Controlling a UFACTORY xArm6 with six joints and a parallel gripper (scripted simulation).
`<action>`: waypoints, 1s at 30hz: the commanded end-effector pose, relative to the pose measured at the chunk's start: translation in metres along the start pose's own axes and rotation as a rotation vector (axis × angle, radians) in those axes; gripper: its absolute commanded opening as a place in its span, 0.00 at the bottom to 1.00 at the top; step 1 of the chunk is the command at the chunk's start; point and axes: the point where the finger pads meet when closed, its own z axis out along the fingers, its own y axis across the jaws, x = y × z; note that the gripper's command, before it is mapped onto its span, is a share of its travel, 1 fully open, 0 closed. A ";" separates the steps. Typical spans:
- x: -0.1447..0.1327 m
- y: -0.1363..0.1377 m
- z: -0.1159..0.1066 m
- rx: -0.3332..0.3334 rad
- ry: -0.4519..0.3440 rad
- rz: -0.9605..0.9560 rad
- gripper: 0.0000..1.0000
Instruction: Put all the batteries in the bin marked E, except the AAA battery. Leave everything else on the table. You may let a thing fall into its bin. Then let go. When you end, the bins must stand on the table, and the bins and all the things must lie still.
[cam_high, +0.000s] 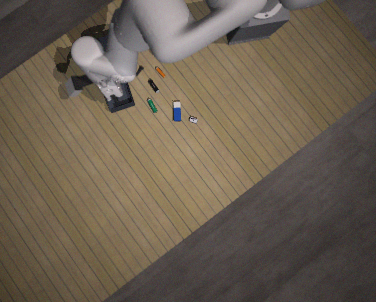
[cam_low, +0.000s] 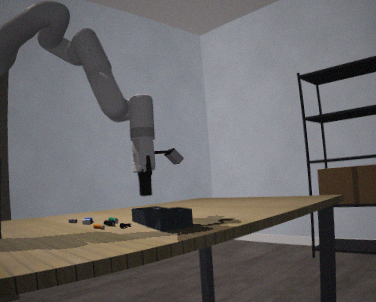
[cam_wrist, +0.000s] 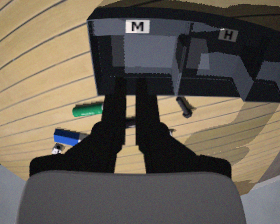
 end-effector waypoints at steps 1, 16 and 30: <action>0.003 -0.001 -0.032 0.001 0.008 -0.001 0.07; 0.003 0.000 -0.123 0.000 0.008 -0.001 0.07; -0.021 -0.015 -0.092 0.002 0.008 0.208 0.28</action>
